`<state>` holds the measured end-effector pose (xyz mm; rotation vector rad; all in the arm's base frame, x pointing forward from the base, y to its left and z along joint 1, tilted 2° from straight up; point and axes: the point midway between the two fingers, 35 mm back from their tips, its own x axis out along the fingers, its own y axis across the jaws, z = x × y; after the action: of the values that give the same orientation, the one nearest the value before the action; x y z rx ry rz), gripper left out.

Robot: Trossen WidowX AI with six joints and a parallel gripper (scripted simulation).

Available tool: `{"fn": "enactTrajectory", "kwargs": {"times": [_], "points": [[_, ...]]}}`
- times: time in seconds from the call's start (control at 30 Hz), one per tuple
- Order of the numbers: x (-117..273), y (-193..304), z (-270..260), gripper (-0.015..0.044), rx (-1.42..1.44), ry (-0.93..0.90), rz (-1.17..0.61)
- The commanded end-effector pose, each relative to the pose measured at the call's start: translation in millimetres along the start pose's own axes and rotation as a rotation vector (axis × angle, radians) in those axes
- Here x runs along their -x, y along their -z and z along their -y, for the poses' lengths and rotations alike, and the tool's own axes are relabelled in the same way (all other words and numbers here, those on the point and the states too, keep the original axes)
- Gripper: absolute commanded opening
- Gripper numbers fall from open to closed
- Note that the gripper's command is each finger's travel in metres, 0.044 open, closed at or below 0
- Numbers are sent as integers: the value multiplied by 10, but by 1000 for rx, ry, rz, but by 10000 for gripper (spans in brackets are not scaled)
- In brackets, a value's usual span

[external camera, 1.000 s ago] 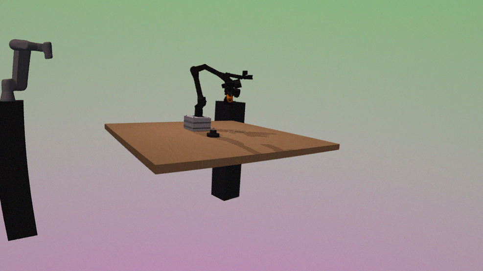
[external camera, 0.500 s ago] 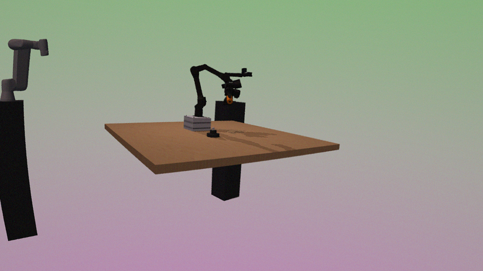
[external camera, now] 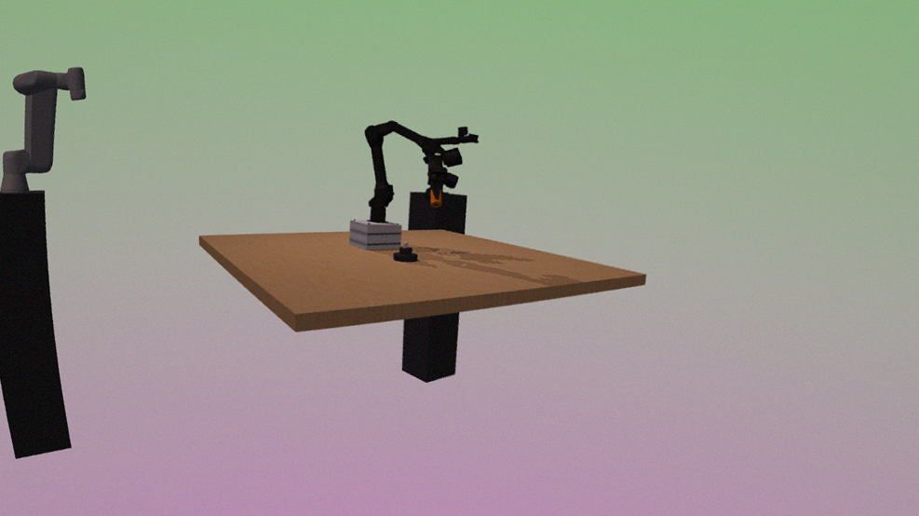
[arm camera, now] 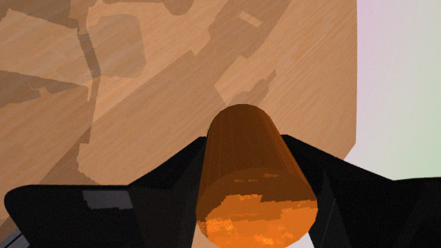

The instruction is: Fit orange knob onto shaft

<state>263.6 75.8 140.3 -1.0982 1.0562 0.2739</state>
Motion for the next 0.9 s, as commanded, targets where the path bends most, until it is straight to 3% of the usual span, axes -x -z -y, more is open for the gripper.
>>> {"fn": "enactTrajectory", "kwargs": {"times": [0.0,0.67,0.87], "points": [[-74,-10,-8,0,0,-103,4],[-490,-3,-119,0,2,-593,3],[-663,-32,-205,0,3,-596,2]]}}
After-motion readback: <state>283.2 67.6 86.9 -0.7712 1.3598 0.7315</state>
